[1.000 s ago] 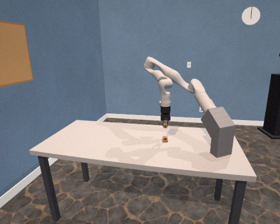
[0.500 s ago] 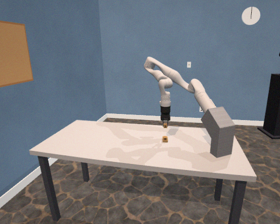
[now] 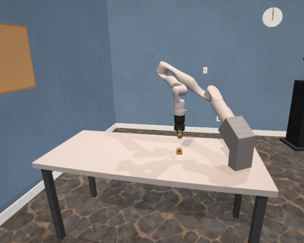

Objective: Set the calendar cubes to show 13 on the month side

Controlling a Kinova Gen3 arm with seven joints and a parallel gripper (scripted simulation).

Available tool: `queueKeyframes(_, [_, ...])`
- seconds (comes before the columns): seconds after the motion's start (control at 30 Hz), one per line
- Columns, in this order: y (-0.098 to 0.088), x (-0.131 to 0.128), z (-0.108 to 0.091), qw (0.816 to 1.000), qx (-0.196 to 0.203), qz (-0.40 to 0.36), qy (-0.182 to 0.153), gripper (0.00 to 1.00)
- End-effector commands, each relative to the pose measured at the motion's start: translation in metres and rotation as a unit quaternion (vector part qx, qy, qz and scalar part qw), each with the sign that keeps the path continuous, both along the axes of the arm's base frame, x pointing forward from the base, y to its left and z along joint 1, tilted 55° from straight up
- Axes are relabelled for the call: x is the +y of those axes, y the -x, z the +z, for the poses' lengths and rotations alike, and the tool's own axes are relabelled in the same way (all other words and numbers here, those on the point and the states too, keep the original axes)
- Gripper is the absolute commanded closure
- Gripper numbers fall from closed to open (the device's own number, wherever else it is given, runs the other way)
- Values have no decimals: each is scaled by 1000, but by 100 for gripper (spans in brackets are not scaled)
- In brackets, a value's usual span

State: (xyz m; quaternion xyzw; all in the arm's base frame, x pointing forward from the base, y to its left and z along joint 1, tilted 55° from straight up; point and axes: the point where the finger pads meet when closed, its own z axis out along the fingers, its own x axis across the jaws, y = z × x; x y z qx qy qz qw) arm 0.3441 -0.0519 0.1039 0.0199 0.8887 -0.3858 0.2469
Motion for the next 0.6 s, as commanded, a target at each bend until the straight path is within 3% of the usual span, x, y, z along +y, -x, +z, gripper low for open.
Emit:
queueKeyframes(0.0, [4, -3, 2, 999, -23, -22, -12, 43])
queueKeyframes(0.17, [5, -3, 2, 998, -43, -39, -24, 43])
queueKeyframes(0.57, [11, -6, 1, 978, -145, -124, -87, 43])
